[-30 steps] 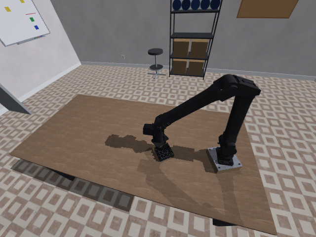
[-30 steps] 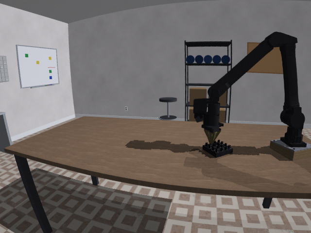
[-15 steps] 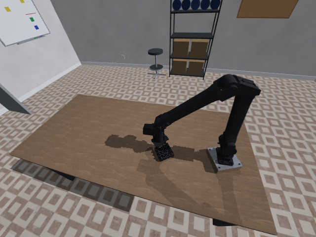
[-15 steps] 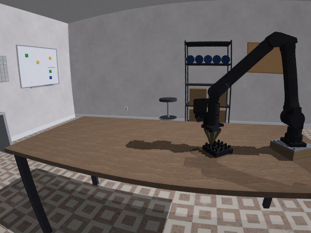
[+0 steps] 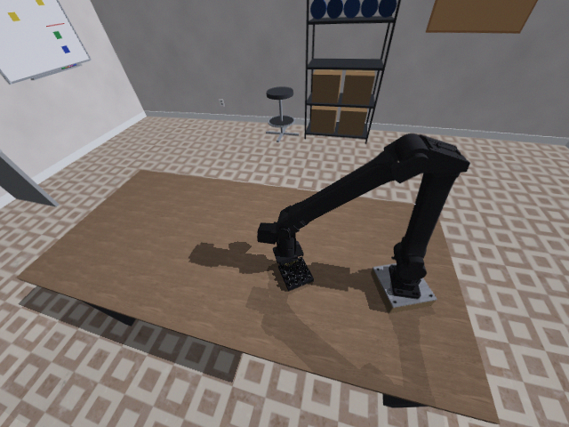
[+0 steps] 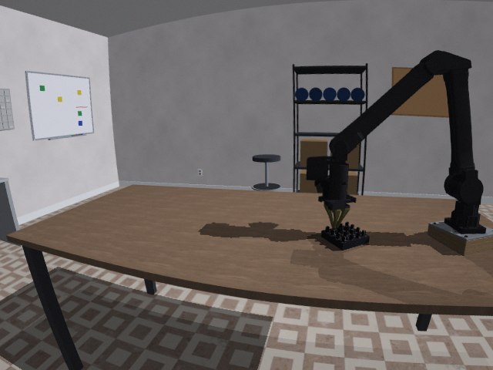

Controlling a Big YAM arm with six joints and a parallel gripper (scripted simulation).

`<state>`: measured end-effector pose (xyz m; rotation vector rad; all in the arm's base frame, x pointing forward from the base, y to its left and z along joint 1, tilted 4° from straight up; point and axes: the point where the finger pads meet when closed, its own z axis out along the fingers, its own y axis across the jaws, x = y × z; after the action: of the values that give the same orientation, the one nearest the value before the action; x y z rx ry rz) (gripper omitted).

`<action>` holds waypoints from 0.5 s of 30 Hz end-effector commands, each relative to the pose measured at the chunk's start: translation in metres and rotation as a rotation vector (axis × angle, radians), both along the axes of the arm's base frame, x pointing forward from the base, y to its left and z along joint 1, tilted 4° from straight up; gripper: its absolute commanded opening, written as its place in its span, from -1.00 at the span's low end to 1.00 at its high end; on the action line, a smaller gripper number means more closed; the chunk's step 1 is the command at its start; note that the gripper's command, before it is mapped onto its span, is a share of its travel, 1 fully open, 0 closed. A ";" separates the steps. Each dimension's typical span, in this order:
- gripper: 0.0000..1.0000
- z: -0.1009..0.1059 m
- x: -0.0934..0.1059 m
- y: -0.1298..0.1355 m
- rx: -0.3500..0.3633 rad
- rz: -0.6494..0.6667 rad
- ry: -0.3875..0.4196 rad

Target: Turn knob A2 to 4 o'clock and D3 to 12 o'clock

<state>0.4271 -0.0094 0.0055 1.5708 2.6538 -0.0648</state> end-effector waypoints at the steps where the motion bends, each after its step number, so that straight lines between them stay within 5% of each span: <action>1: -0.85 -0.001 0.003 0.001 0.003 -0.117 -0.018; 15: -0.85 -0.001 0.003 0.001 0.004 -0.161 -0.021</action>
<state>0.4271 -0.0094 0.0055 1.7569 2.5311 -0.0582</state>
